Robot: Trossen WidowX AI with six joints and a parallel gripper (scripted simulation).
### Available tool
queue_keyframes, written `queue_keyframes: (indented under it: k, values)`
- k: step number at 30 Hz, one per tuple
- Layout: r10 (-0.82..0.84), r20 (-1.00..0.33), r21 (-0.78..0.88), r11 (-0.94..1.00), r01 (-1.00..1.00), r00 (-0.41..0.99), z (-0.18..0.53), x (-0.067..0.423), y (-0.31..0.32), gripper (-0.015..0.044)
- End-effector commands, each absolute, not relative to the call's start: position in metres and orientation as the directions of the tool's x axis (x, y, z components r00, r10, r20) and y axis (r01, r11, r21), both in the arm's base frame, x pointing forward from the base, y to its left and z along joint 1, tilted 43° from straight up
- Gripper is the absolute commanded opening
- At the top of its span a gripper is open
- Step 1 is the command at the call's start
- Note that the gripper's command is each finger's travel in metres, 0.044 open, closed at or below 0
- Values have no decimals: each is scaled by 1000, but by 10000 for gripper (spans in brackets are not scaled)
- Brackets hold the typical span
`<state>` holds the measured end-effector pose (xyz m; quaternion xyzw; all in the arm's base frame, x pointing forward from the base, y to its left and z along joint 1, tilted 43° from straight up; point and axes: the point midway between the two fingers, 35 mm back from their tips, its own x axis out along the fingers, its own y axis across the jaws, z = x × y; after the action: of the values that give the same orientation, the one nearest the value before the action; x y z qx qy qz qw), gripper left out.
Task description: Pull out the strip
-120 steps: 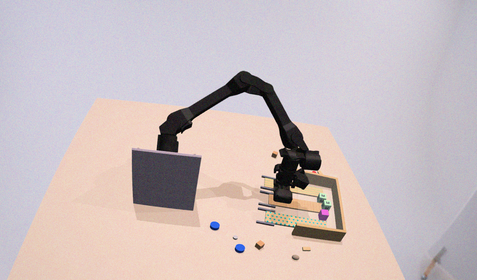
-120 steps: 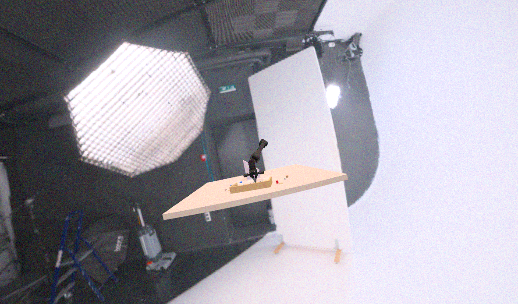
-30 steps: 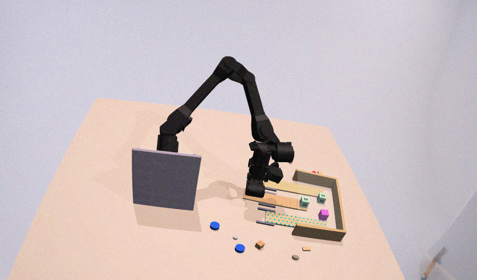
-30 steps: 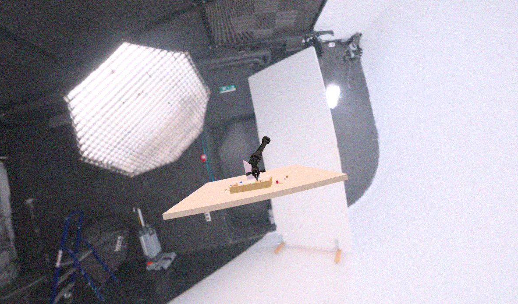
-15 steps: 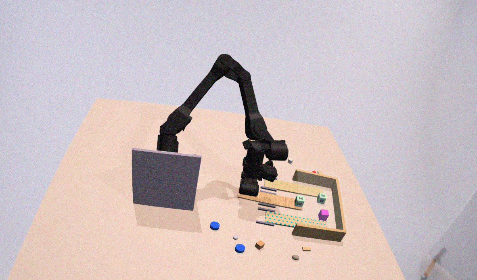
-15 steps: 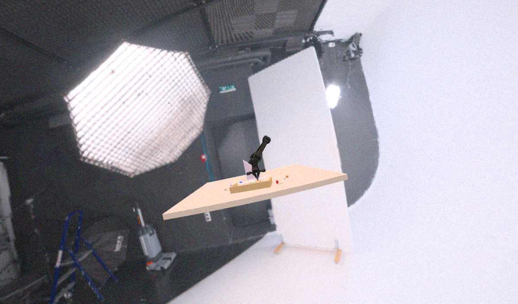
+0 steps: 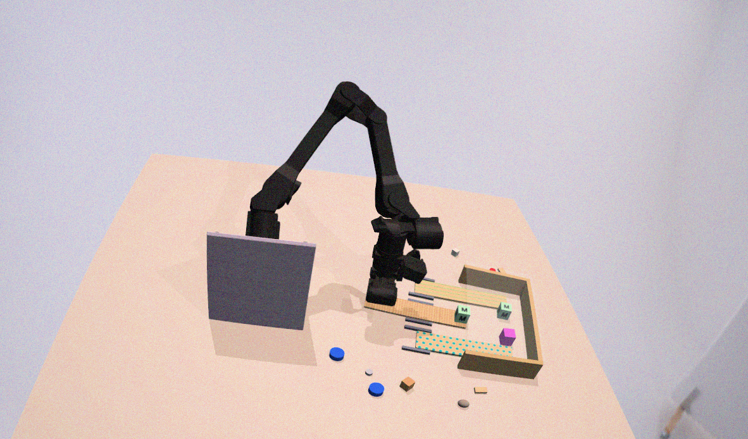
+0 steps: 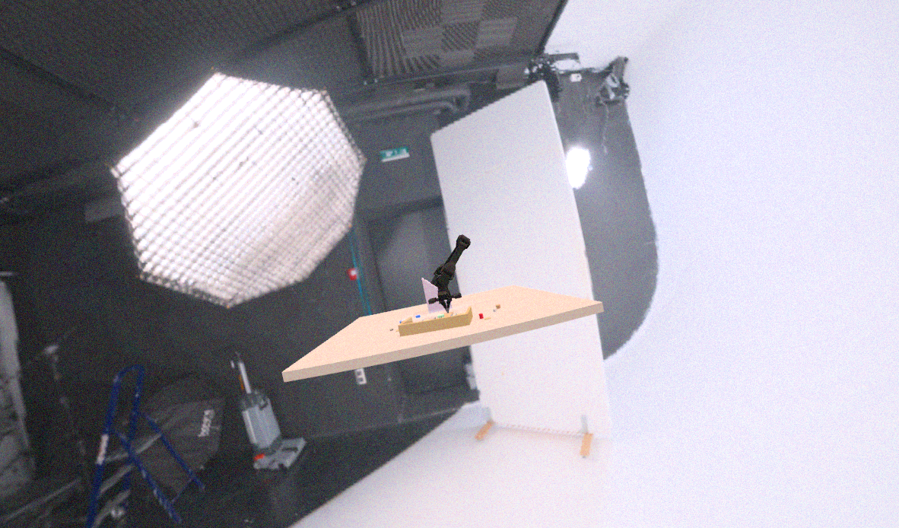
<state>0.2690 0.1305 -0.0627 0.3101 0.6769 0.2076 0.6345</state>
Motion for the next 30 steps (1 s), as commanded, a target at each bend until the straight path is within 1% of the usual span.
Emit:
queue_keyframes:
  k: [1,30]
  values:
    - [683,-729,670,725,161,-40,-66,253,137,0]
    - [683,-729,670,725,163,-41,-62,221,140,0]
